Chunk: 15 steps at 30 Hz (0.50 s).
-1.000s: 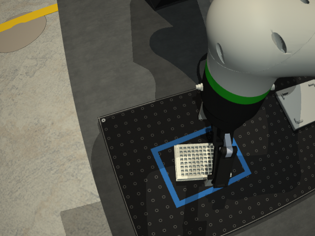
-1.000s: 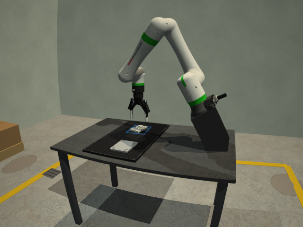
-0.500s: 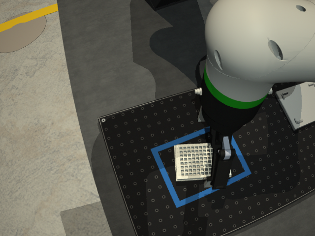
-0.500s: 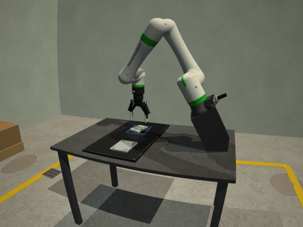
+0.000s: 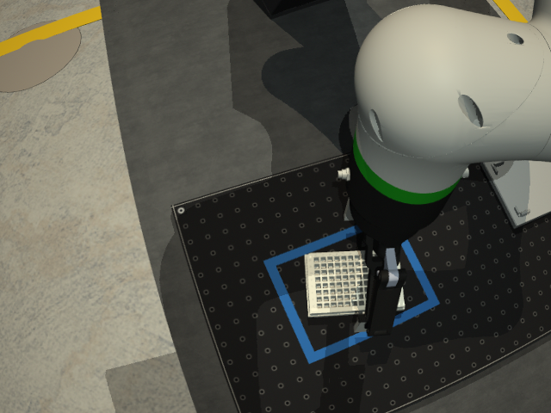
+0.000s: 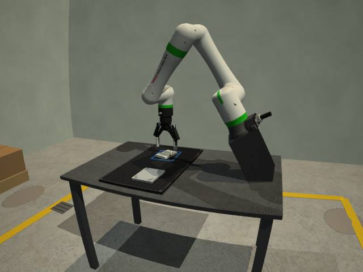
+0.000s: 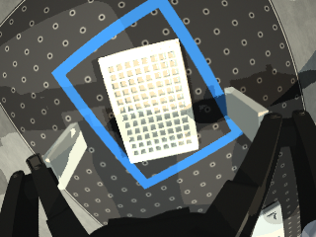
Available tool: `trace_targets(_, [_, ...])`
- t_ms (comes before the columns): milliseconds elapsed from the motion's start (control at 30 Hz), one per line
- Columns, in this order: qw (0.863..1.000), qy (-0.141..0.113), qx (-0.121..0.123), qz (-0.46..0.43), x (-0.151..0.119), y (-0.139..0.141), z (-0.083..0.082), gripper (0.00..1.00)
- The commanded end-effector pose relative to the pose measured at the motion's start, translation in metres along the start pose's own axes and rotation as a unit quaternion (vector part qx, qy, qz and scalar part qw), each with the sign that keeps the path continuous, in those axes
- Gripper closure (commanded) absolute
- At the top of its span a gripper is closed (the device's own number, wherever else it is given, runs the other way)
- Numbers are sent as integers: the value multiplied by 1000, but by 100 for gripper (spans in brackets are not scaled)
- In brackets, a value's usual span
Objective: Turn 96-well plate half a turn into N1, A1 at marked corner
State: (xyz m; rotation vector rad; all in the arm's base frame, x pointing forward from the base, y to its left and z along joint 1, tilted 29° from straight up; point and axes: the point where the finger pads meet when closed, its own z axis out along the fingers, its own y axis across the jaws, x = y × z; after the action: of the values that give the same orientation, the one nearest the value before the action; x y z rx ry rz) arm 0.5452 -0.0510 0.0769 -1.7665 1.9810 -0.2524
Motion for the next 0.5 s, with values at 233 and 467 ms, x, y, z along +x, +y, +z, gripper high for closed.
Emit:
trace_targets(233, [1000,0,0,0,0,0,15,0])
trace_targets(467, [1000,0,0,0,0,0,27,0])
